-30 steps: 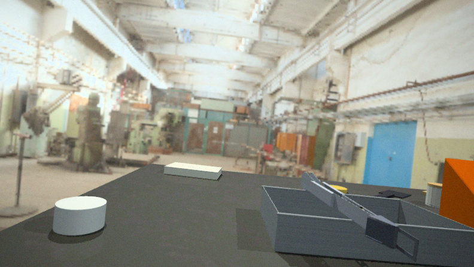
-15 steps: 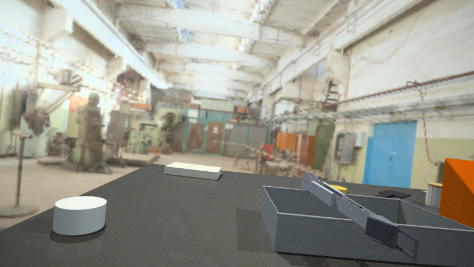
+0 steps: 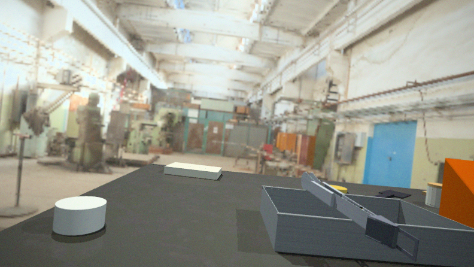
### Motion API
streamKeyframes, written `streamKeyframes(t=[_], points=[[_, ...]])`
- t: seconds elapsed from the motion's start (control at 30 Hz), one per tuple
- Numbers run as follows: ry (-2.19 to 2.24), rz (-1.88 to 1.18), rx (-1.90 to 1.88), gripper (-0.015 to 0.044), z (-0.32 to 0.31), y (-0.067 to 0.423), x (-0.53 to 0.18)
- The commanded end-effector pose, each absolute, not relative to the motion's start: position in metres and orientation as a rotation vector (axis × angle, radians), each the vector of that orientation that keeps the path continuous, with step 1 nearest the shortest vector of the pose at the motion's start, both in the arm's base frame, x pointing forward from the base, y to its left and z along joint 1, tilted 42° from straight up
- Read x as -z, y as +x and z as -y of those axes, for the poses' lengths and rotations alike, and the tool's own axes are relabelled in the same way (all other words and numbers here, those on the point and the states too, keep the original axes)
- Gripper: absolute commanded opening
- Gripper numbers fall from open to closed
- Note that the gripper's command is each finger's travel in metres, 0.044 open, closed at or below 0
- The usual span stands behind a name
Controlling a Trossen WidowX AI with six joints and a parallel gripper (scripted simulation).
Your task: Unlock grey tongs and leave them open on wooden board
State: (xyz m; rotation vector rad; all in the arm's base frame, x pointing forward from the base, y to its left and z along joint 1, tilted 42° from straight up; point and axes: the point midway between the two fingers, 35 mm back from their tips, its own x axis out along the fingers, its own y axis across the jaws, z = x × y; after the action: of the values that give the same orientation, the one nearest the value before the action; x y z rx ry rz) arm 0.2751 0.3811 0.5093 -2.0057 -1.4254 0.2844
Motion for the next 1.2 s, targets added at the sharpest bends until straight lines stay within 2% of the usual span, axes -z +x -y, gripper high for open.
streamKeyframes(t=[0.0,0.33,0.6,0.93,1.17], points=[[-2.078,1.260,-0.431,0.0440,-0.361,0.330,-0.467],[-2.124,0.767,-0.780,0.0440,-0.271,0.441,-0.354],[-2.011,0.339,-1.000,0.0440,-0.166,0.489,-0.266],[-1.659,-0.168,-1.178,0.0440,-0.020,0.488,-0.163],[-1.224,-0.522,-1.195,0.0440,0.077,0.444,-0.103]])
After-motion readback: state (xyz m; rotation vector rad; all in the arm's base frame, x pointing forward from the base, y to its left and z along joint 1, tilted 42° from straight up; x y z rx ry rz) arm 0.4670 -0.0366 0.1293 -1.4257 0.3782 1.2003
